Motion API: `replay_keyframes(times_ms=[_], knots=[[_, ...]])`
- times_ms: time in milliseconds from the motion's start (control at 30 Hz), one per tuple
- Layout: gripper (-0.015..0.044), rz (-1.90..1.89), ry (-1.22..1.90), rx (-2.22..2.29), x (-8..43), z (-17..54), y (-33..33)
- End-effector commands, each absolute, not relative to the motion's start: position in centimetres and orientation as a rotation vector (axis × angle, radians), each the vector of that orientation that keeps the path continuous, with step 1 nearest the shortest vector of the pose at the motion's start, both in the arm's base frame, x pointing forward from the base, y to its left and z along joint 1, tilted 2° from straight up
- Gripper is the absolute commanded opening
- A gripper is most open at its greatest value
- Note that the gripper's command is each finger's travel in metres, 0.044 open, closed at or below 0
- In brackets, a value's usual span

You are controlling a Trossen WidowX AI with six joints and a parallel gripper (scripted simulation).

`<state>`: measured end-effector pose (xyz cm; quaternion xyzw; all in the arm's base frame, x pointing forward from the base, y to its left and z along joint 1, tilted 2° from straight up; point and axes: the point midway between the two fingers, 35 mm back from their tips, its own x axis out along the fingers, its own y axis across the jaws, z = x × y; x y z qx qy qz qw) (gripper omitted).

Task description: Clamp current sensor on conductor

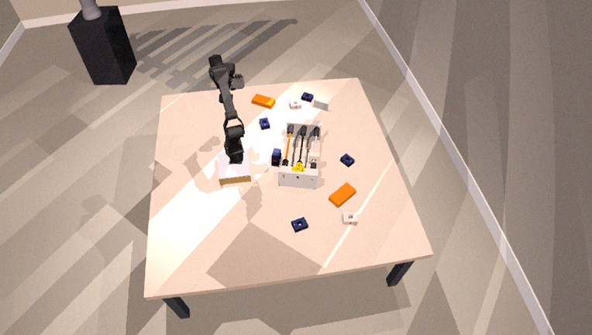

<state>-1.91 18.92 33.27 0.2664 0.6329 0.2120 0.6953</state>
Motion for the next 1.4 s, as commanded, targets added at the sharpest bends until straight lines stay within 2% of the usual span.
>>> replay_keyframes(times_ms=[0,33,333,667,1033,1200,1367], knots=[[0.0426,0.474,1.409,0.597,-1.8,33.3,19.0],[0.044,0.477,1.4,0.605,-1.5,33.2,19.3],[0.044,0.514,1.162,0.708,6.2,32.5,23.1],[0.044,0.5,0.771,0.661,17.4,32.0,22.1],[0.044,0.323,0.28,0.408,28.5,32.1,12.8],[0.044,0.17,0.088,0.212,31.1,32.2,6.3],[0.044,0.016,-0.04,0.02,31.6,32.3,0.5]])
